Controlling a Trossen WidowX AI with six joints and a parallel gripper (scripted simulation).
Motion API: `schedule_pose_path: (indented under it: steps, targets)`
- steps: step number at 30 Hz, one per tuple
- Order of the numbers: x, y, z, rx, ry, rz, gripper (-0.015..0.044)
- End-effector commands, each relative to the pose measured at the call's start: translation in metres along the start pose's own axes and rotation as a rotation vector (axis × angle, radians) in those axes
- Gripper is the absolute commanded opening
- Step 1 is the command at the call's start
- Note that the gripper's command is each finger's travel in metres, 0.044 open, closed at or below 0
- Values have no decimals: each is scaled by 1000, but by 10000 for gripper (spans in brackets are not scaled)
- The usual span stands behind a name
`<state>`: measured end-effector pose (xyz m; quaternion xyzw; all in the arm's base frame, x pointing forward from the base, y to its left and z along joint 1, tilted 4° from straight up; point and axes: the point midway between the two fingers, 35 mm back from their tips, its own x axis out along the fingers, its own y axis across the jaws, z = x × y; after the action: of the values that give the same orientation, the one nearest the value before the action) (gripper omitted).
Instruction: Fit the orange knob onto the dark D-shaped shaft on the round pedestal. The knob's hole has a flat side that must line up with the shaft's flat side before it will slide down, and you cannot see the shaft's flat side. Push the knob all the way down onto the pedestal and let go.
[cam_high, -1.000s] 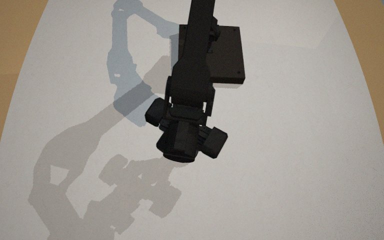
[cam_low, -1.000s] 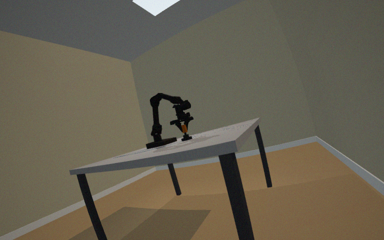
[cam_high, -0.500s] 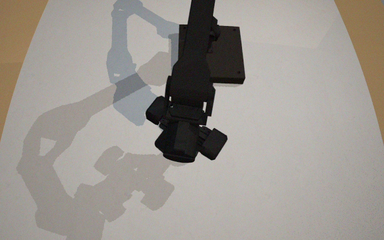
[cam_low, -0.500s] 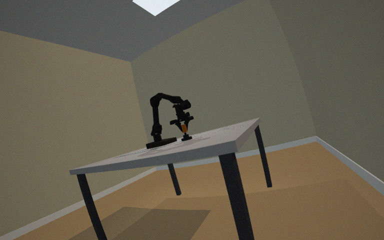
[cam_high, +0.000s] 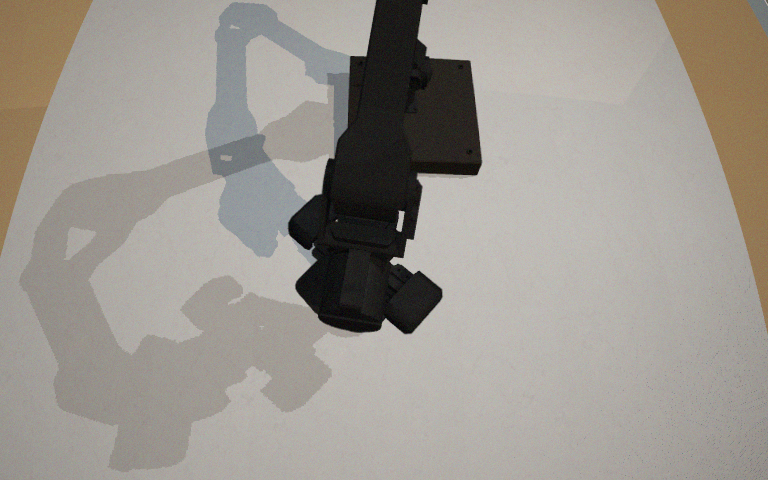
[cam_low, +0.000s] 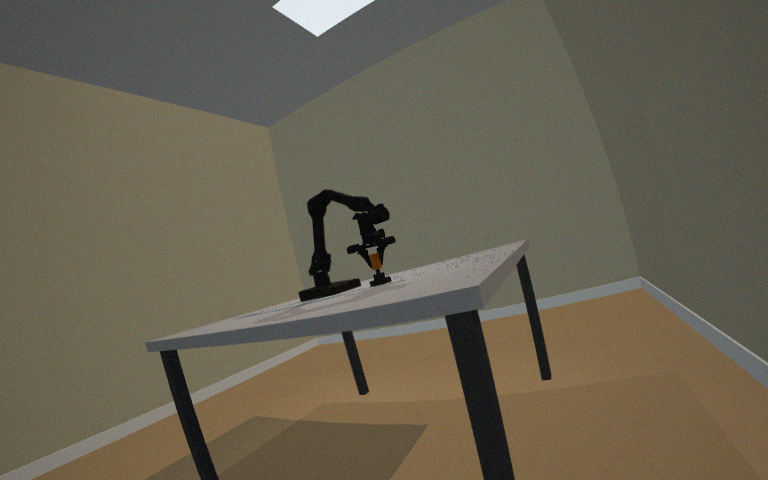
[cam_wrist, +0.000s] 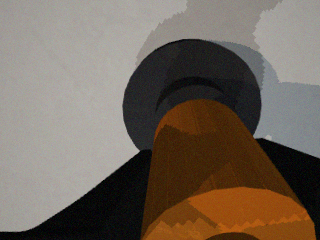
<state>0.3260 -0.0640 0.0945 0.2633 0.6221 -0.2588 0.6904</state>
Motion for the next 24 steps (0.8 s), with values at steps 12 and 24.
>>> schedule_pose_path:
  steps: [12, 24]
  targets:
    - [2, 0, 1, 8, -1, 1, 0]
    - [-4, 1, 1, 33, -1, 1, 0]
